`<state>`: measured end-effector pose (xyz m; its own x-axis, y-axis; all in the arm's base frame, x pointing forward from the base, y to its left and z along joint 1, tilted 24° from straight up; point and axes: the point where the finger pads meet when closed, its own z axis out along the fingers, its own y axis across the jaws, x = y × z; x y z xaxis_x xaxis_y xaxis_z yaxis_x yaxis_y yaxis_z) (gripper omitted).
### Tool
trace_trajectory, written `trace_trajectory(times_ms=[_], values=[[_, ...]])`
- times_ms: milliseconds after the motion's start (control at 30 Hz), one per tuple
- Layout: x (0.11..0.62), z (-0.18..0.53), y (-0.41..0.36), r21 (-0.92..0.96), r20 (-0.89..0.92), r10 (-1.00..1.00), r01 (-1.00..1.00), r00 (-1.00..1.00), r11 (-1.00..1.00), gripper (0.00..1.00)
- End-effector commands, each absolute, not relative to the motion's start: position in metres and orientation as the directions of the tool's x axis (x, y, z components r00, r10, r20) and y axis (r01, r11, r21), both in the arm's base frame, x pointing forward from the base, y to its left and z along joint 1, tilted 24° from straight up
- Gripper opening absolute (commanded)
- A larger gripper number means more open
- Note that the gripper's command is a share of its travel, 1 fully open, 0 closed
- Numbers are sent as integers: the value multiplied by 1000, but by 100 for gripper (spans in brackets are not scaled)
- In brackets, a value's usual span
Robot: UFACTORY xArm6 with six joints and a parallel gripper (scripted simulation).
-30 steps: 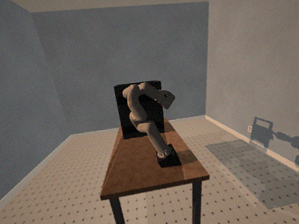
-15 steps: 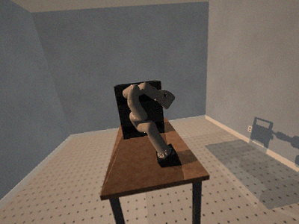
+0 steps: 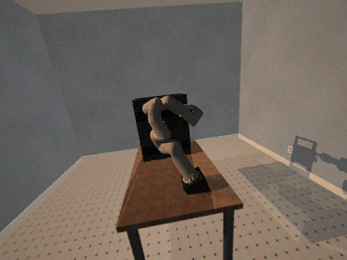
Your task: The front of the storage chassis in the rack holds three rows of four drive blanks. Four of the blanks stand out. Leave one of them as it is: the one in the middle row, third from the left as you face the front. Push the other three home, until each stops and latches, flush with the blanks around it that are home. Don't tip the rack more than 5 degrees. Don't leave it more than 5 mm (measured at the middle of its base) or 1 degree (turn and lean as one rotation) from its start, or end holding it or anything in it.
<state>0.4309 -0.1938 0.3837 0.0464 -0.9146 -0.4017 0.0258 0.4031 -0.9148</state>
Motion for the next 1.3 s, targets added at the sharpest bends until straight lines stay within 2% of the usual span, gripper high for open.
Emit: trace_trajectory(times_ms=[0,1267], values=[[432,385,-194,-916,-400,-916,28,46,401,0],[438,385,-194,-916,-400,-916,28,46,401,0]])
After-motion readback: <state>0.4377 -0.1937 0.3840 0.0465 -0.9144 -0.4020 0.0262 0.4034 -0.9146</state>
